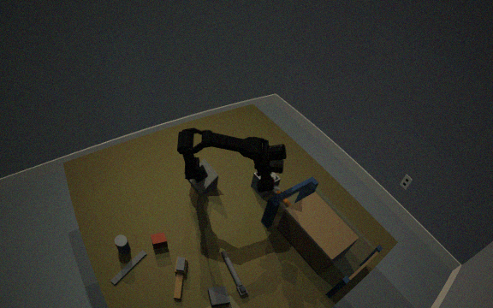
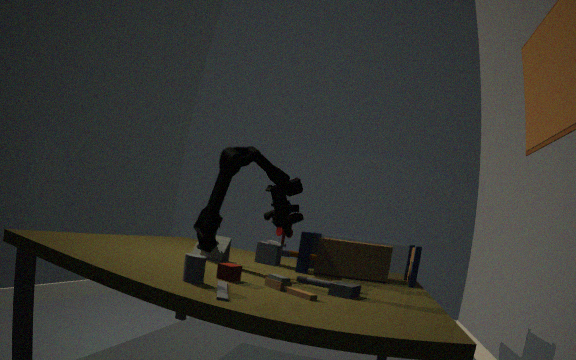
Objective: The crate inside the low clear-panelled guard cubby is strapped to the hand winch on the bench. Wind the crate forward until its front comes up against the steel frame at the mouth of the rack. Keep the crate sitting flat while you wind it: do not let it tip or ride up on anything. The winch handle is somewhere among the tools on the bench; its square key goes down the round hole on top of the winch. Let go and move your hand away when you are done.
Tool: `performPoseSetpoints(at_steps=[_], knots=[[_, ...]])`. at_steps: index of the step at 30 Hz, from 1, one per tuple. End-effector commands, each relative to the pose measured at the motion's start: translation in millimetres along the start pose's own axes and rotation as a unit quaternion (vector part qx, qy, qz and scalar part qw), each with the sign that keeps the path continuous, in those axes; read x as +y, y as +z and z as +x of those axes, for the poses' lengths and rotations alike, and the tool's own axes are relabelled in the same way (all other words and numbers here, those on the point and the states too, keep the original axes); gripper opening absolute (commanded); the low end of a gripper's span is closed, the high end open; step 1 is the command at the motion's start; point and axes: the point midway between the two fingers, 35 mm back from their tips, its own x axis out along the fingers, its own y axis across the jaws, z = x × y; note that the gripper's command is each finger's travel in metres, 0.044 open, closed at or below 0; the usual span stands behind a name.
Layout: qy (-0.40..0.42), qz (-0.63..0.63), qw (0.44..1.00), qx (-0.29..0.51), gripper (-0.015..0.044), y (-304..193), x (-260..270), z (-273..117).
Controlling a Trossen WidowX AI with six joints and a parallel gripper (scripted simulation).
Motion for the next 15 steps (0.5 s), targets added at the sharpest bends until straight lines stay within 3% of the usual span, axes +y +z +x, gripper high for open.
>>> performPoseSetpoints(at_steps=[1, 15], knots=[[-0.001, 0.002, 1.000, -0.003, 0.0000, 9, -1, 6], [-0.001, 0.003, 1.000, -0.004, 0.0000, 30, 1, 15]])
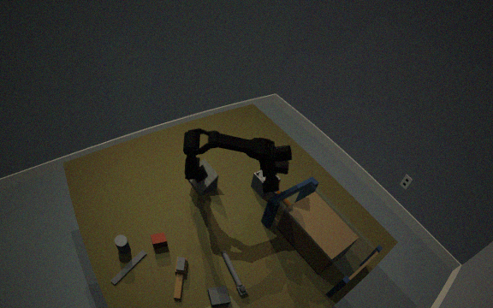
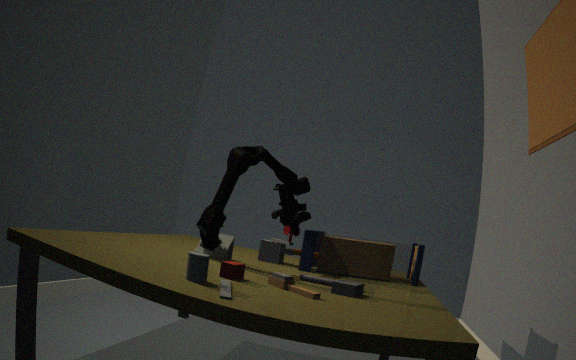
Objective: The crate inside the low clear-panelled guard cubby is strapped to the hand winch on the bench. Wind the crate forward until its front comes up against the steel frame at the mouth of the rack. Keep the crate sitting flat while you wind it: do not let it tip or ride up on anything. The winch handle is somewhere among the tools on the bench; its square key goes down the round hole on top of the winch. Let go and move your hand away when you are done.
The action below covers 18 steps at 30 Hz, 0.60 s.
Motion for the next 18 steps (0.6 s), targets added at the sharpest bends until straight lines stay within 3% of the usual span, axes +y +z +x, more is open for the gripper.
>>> performPoseSetpoints(at_steps=[1, 18], knots=[[0.001, 0.004, 1.000, -0.008, 0.0000, 11, 2, 6], [0.001, 0.004, 1.000, -0.009, 0.0000, 36, 12, 17]])
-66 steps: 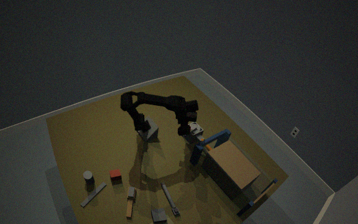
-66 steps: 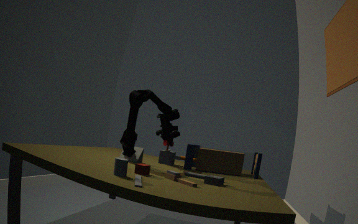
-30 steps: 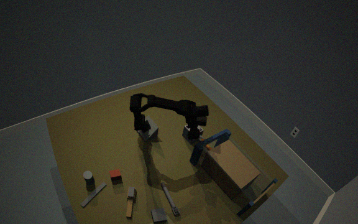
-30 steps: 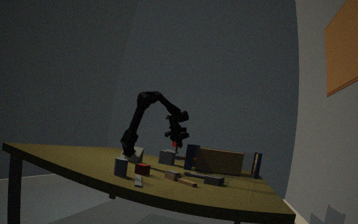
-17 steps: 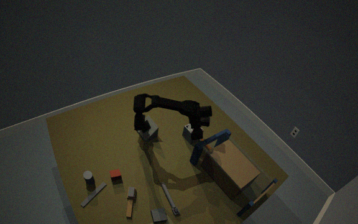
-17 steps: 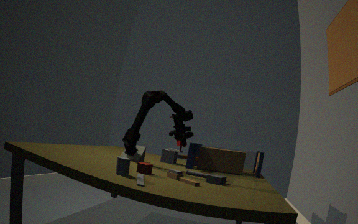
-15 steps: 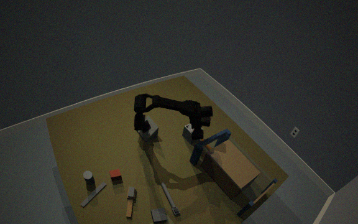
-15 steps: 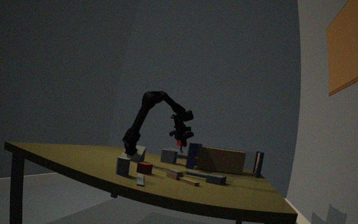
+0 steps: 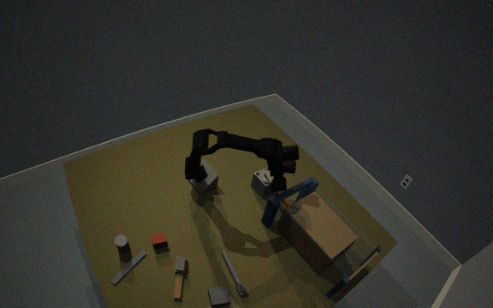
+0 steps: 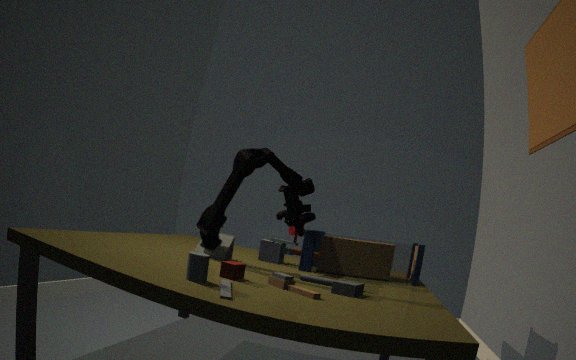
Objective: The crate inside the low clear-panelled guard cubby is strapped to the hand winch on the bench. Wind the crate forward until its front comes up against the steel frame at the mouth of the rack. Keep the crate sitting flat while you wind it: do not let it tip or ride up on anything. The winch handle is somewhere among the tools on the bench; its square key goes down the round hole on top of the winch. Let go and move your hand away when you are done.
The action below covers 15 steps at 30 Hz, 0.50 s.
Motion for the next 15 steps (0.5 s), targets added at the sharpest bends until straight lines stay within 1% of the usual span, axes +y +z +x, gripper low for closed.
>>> performPoseSetpoints(at_steps=[1, 15], knots=[[0.004, 0.004, 1.000, -0.004, 0.0000, 8, 6, 5], [0.004, 0.004, 1.000, -0.005, 0.0000, 25, 19, 12]])
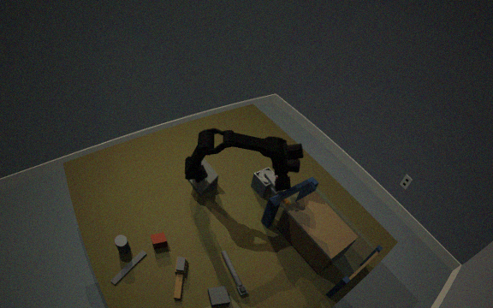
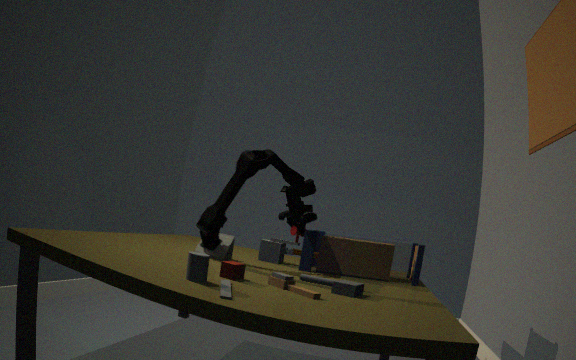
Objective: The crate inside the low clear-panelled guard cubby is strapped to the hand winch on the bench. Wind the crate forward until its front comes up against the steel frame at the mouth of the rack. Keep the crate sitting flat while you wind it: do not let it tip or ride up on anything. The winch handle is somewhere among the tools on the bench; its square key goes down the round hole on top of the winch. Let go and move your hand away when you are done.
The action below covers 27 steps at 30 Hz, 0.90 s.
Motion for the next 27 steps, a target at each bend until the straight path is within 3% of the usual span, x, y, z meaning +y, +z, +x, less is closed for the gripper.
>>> performPoseSetpoints(at_steps=[1, 27], knots=[[0.007, 0.002, 1.000, -0.009, 0.0000, 10, 11, 5], [0.009, 0.002, 1.000, -0.010, 0.0000, 32, 48, 13]])
